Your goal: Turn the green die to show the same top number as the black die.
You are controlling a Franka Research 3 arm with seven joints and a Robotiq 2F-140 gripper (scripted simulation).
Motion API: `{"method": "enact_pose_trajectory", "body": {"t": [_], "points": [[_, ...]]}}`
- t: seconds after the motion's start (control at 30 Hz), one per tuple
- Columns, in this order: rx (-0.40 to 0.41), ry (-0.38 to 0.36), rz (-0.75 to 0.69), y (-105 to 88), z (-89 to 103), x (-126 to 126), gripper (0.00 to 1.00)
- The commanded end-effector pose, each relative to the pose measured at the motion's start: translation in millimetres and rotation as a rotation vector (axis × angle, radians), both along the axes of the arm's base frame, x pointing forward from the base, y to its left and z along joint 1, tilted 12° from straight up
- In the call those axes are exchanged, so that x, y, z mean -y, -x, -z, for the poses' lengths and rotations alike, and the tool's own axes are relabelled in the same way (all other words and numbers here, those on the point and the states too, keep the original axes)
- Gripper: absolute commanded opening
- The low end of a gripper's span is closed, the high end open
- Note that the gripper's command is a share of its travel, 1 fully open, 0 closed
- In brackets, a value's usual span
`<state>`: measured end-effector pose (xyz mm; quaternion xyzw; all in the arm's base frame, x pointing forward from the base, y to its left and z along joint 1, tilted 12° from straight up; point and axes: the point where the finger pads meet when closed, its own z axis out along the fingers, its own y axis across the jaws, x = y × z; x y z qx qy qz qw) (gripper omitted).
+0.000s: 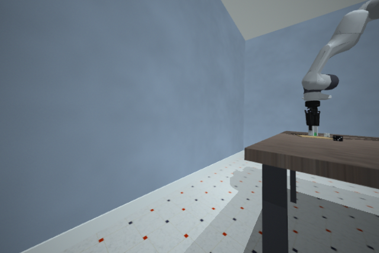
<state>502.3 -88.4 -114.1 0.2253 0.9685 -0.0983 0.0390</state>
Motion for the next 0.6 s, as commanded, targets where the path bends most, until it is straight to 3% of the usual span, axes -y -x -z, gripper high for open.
{"method": "enact_pose_trajectory", "body": {"t": [0.0,0.37,0.4,0.57], "points": [[0.003,0.0,-0.002,-1.1,0.1,0.3,0.25],[0.003,0.0,-0.002,-1.1,0.1,0.3,0.25],[0.003,0.0,-0.002,-1.1,0.1,0.3,0.13],[0.003,0.0,-0.002,-1.1,0.1,0.3,0.13]]}}
